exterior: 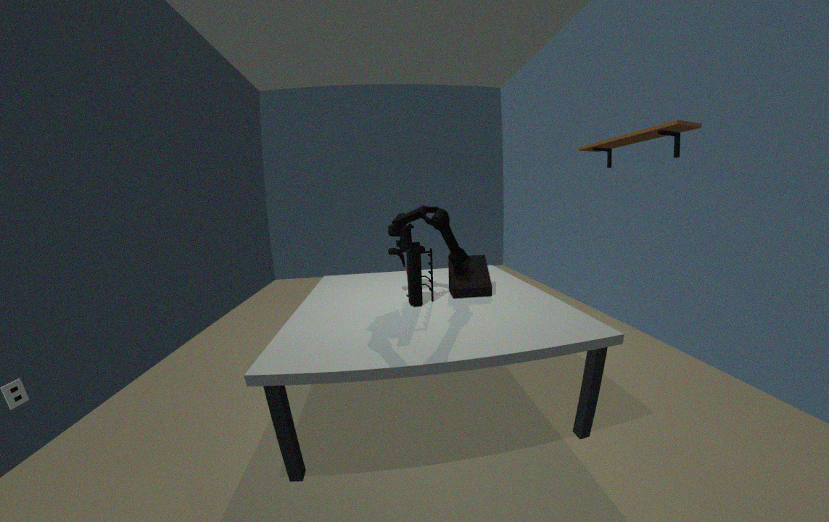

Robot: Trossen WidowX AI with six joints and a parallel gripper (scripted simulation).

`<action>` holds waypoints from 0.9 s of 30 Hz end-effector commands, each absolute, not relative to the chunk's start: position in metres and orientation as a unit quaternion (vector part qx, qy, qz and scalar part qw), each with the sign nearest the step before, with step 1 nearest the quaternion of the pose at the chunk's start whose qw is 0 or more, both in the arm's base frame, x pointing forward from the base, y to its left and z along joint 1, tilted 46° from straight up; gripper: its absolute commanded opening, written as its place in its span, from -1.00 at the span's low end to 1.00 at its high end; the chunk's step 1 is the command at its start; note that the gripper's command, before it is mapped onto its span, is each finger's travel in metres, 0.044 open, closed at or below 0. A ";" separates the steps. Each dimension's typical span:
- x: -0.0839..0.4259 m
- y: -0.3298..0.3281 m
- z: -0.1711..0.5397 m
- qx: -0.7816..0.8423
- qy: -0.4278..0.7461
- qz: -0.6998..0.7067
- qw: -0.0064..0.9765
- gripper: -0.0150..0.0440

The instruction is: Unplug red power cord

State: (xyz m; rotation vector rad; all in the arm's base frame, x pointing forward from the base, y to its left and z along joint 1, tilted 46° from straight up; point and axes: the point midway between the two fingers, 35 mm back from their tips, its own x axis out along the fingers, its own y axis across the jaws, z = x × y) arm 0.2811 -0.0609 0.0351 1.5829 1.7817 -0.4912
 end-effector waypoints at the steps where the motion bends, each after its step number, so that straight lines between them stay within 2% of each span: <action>1: 0.282 -0.065 0.039 0.615 0.683 -0.192 0.345 0.05; 27: 0.272 -0.040 0.064 0.615 0.683 -0.191 0.344 0.05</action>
